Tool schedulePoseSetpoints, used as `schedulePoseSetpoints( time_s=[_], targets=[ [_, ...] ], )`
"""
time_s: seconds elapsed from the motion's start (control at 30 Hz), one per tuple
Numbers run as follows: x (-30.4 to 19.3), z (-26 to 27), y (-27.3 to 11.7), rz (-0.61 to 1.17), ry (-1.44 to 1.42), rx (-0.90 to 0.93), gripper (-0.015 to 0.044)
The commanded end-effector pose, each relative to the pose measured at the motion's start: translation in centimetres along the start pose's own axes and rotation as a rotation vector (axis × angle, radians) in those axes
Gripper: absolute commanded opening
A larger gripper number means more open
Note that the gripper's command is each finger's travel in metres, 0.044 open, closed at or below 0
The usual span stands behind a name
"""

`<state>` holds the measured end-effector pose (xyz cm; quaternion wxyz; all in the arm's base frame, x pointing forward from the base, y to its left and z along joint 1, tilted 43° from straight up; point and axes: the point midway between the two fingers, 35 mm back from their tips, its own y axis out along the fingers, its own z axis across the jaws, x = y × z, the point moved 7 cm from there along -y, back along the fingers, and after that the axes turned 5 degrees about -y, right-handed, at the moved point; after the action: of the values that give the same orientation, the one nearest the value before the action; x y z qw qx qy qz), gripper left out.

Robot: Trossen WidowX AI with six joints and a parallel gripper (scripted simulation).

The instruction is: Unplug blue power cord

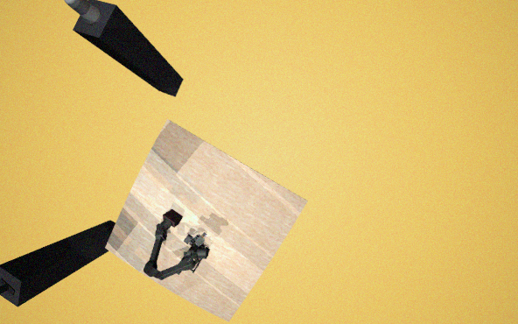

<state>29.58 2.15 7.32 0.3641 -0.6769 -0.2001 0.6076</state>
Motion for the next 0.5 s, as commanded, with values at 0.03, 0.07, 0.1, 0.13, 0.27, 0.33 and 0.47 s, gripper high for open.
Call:
schedulePoseSetpoints(
  time_s=[0.03,0.07,0.1,0.13,0.27,0.33,0.47],
  targets=[
    [0.0,0.0,-0.6,0.0,-0.009,-0.016,0.016],
    [0.0,0.0,-0.6,0.0,-0.009,-0.016,0.016],
    [0.0,0.0,-0.6,0.0,-0.009,-0.016,0.016],
    [0.0,0.0,-0.6,0.0,-0.009,-0.016,0.016],
    [-0.4,0.0,-0.6,0.0,-0.009,-0.016,0.016],
    [-0.7,0.0,-0.6,0.0,-0.01,-0.016,0.016],
    [-1.4,0.0,-0.6,0.0,-0.01,-0.016,0.016]
  ],
)
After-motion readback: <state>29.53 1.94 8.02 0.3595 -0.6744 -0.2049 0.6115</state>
